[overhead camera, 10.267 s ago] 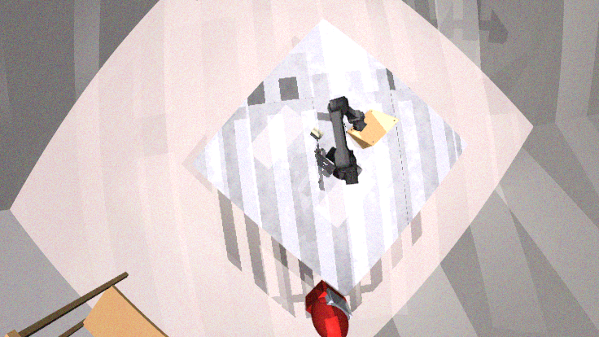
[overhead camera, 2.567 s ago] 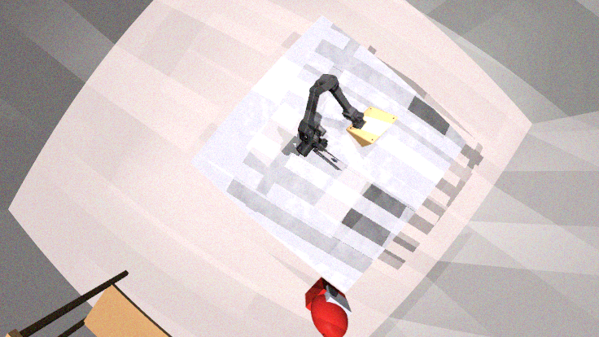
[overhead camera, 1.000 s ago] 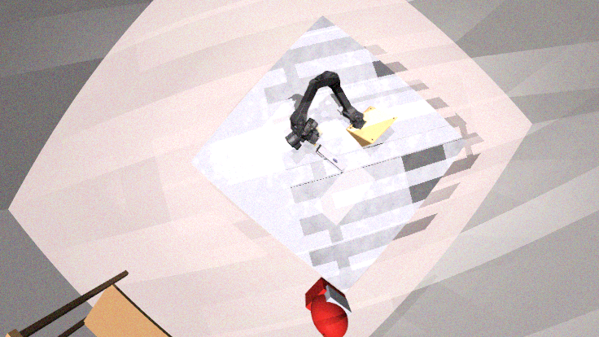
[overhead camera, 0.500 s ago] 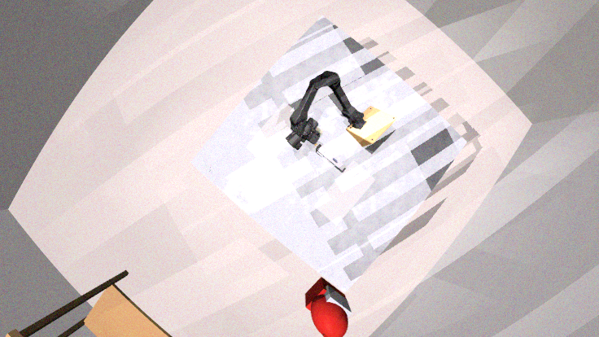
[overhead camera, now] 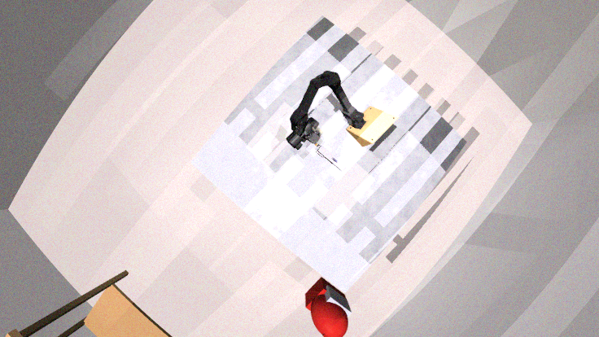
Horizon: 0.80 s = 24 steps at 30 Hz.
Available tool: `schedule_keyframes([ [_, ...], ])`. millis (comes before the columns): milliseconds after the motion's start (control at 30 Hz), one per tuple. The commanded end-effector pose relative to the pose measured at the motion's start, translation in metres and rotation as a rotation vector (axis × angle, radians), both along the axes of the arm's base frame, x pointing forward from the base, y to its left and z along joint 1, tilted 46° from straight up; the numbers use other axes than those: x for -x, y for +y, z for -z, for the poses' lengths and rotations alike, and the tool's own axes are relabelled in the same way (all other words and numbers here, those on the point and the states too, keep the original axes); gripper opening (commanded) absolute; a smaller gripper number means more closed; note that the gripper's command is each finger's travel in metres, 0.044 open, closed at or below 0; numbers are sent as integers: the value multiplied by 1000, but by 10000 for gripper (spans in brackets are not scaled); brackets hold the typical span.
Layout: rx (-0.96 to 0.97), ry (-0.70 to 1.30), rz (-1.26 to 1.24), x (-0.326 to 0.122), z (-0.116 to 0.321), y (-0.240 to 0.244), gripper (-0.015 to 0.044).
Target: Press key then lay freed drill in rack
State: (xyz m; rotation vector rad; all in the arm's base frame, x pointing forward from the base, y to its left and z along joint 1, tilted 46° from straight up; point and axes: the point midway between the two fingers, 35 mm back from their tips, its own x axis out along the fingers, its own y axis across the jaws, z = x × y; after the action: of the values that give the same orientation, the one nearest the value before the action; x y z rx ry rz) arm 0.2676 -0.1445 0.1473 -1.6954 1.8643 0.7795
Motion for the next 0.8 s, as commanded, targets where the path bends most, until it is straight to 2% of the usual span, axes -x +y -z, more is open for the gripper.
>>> schedule_keyframes([
  [0,2,-5,2,-1,-2,2,0],
  [767,1,-5,2,-1,-11,12,0],
])
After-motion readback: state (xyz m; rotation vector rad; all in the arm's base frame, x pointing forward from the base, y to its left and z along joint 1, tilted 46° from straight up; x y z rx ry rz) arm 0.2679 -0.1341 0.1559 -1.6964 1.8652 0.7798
